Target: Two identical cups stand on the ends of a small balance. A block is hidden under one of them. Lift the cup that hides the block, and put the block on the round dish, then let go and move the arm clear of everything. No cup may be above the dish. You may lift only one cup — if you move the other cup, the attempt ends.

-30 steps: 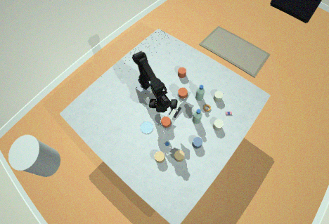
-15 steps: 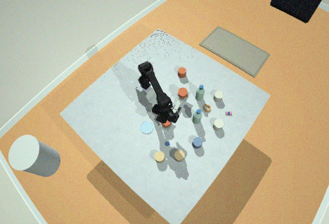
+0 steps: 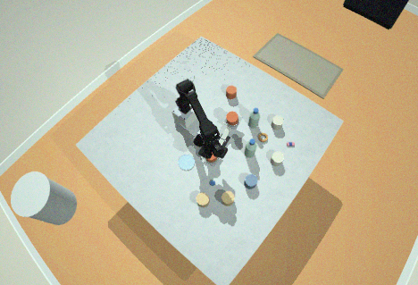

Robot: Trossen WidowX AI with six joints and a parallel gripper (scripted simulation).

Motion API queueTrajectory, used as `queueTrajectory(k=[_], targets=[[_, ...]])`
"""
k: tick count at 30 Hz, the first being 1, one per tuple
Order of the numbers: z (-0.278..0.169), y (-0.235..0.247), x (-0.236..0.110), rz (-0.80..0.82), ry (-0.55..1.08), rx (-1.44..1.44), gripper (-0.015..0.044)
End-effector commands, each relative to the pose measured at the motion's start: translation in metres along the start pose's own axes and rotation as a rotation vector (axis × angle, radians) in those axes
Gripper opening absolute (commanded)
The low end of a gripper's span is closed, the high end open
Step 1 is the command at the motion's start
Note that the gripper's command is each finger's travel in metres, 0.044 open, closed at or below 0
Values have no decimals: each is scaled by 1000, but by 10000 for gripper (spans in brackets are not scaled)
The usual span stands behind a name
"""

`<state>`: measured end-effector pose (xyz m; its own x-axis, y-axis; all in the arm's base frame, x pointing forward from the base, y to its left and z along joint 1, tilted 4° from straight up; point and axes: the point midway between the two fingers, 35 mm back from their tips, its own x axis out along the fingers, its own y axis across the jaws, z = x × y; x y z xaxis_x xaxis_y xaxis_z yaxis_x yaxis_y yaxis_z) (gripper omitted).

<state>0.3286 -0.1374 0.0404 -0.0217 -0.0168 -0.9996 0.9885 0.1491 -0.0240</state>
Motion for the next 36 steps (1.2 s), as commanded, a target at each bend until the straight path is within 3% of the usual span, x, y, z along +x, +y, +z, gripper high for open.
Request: queueTrajectory(k=[1, 36], targets=[[0, -1, 9, -11, 3, 5, 440], [-1, -3, 63, -11, 3, 5, 440]])
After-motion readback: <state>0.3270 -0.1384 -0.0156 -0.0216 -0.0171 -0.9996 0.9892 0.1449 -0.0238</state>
